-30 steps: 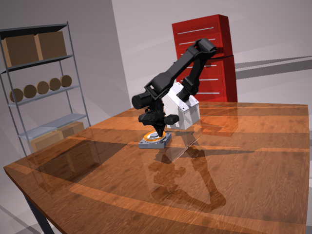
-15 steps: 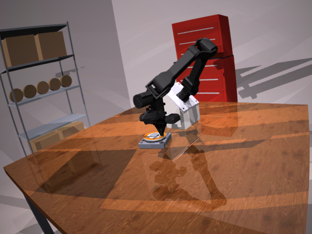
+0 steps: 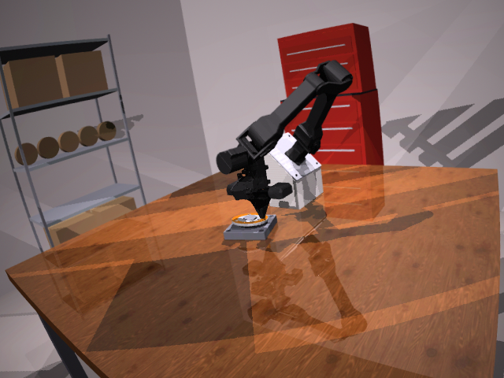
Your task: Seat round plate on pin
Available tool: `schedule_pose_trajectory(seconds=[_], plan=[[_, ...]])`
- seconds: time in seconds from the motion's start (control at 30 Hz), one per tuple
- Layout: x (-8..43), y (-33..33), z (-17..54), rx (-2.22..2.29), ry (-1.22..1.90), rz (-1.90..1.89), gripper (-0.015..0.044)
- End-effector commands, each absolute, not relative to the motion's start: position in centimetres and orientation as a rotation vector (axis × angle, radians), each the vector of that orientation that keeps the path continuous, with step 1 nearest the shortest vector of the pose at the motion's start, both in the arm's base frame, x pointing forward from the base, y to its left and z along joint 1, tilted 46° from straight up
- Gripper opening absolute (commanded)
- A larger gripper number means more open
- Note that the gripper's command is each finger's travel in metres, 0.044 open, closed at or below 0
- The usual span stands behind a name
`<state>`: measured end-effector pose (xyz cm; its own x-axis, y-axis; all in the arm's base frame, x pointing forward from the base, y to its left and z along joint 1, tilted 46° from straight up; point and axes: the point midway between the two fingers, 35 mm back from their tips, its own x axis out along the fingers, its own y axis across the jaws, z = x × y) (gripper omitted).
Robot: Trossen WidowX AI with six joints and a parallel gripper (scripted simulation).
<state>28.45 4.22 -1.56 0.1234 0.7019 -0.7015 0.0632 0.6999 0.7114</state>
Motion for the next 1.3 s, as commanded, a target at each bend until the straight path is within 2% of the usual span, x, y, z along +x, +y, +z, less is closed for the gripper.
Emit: schedule_pose_trajectory(seconds=[0.0,0.6,0.97,1.27], plan=[[27.8,4.4,-1.7,0.698,1.404,0.524,0.0000],[27.3,4.5,-1.8,0.698,1.404,0.524,0.0000],[26.3,1.3,1.1,0.696,1.405,0.522,0.0000],[26.3,1.8,0.5,0.708,1.415,0.523,0.0000]])
